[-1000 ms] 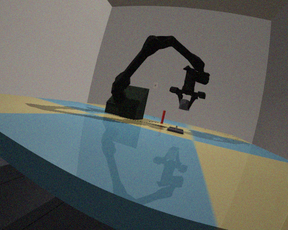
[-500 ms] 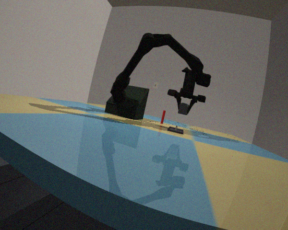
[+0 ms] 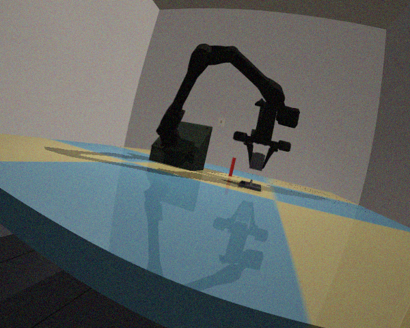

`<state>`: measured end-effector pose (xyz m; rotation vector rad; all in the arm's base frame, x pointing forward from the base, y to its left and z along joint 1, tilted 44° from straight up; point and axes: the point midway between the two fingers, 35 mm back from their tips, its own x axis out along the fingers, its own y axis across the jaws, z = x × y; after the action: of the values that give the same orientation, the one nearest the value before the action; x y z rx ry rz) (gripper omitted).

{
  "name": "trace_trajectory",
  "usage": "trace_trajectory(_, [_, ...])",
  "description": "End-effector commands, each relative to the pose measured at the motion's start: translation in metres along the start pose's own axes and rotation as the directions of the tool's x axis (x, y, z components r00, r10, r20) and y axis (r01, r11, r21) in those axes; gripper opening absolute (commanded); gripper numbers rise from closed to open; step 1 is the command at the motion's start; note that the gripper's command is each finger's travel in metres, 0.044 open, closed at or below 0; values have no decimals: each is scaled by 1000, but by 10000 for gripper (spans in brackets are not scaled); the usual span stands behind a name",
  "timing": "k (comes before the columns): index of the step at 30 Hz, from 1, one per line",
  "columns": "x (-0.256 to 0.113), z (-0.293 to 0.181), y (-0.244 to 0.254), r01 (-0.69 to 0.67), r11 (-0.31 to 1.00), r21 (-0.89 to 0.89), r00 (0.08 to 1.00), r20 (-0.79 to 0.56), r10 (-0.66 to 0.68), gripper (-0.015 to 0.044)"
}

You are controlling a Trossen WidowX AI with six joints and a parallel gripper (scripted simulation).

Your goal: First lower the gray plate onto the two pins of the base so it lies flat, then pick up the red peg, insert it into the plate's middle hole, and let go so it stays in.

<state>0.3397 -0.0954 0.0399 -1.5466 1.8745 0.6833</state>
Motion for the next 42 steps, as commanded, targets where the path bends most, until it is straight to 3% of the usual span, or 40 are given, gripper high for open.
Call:
trace_trajectory(1, [6,-11,5,-2,1000,-26,1000,-12,2,0])
trace_trajectory(31, [7,-13,5,-3,1000,-26,1000,-12,2,0])
trace_trajectory(42, [23,-13,5,-3,1000,-26,1000,-13,2,0])
